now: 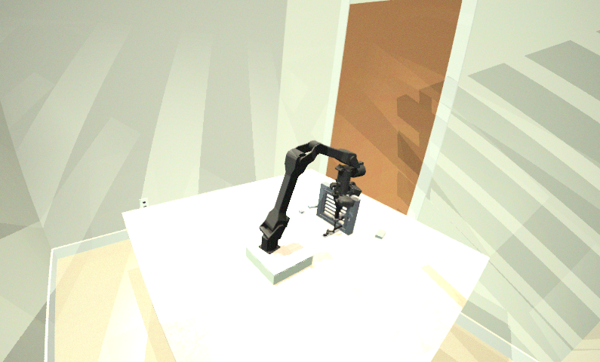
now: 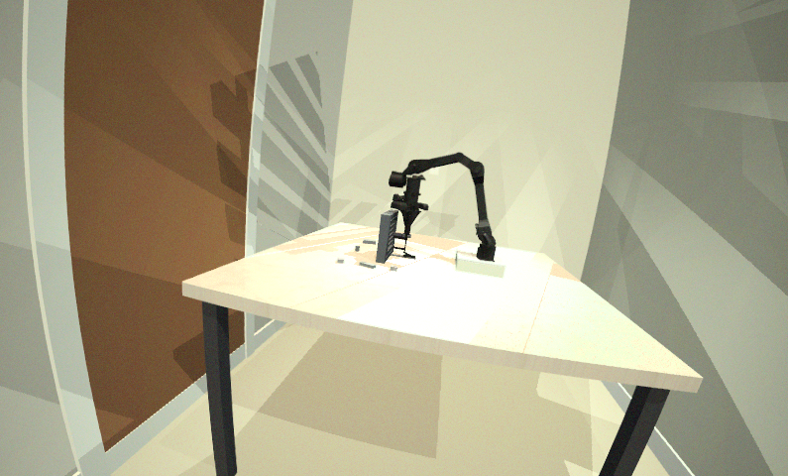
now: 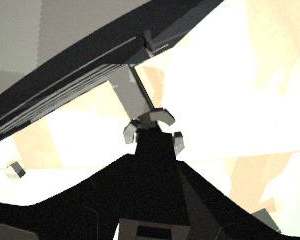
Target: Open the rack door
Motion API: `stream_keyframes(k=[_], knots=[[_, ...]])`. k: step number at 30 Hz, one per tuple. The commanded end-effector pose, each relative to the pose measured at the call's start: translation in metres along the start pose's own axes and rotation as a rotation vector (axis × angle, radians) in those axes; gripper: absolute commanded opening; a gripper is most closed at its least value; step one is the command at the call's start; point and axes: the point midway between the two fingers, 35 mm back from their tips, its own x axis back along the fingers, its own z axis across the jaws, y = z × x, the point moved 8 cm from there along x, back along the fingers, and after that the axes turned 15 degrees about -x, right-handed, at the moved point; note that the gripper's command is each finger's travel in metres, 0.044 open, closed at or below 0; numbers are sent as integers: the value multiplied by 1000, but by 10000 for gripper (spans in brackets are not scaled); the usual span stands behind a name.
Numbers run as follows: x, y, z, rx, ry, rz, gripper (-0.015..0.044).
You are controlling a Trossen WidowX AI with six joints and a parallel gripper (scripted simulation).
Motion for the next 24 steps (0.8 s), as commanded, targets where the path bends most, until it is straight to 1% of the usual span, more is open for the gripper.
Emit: stream_keyframes(k=[1, 22, 24], knots=[[-2, -1, 0, -204, -2, 8, 10], [-2, -1, 0, -1238, -7, 6, 10], [-2, -1, 0, -1303, -7, 6, 10]])
